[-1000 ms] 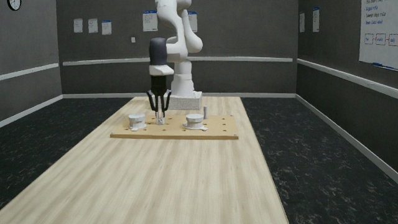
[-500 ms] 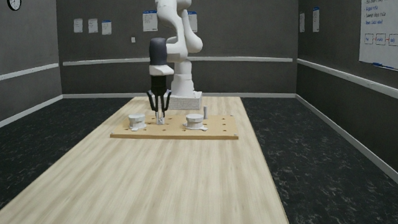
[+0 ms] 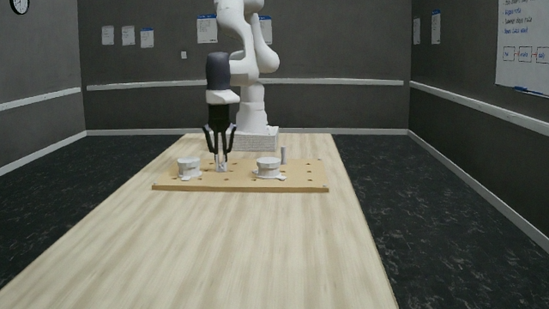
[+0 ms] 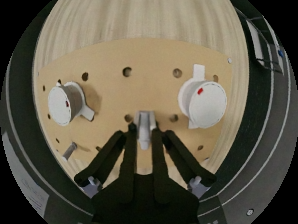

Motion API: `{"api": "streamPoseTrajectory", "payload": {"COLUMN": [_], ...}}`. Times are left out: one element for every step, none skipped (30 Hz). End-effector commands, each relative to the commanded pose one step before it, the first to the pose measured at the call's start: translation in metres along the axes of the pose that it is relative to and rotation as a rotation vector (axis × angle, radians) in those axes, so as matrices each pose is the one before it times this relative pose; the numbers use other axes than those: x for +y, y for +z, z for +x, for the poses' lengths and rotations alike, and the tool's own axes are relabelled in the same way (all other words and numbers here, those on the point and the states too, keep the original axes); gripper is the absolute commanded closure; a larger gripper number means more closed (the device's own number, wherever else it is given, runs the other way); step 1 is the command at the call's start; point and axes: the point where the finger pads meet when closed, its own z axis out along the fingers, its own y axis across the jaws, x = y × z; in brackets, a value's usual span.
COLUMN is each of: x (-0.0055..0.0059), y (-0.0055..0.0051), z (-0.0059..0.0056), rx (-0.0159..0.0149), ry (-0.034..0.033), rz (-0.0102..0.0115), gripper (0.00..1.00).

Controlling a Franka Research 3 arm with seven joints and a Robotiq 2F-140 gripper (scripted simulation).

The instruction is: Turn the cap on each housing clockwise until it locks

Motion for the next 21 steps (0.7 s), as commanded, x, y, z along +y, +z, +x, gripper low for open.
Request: {"api": "streamPoseTrajectory", "payload": {"x": [-0.00052,0.0,0.0,0.0,0.0,0.0,0.0,0.0,0.0,0.0,0.0,0.0,0.0,0.0,0.0,0.0,0.0,0.0,0.0,0.0,0.0], "y": [0.0004,0.0,0.0,0.0,-0.00001,-0.00001,-0.00003,-0.00004,-0.00006,-0.00008,-0.00011,-0.00014,-0.00017,0.0,0.0,-0.0002,-0.00024,-0.00028,-0.00032,-0.00036,-0.0004], "z": [0.0013,0.0,0.0,0.0,0.0,0.0,0.0,0.0,0.0,0.0,0.0,0.0,0.0,0.0,0.0,0.0,0.0,0.0,0.0,0.0,0.0], "rx": [0.00252,0.0,0.0,0.0,0.0,0.0,0.0,0.0,0.0,0.0,0.0,0.0,0.0,0.0,0.0,0.0,0.0,0.0,0.0,0.0,0.0], "ry": [0.00319,0.0,0.0,0.0,0.0,0.0,0.0,0.0,0.0,0.0,0.0,0.0,0.0,0.0,0.0,0.0,0.0,0.0,0.0,0.0,0.0], "rz": [-0.00064,0.0,0.0,0.0,0.0,0.0,0.0,0.0,0.0,0.0,0.0,0.0,0.0,0.0,0.0,0.0,0.0,0.0,0.0,0.0,0.0], "gripper": [0.9,0.9,0.9,0.9,0.9,0.9,0.9,0.9,0.9,0.9,0.9,0.9,0.9,0.9,0.9,0.9,0.9,0.9,0.9,0.9,0.9]}}
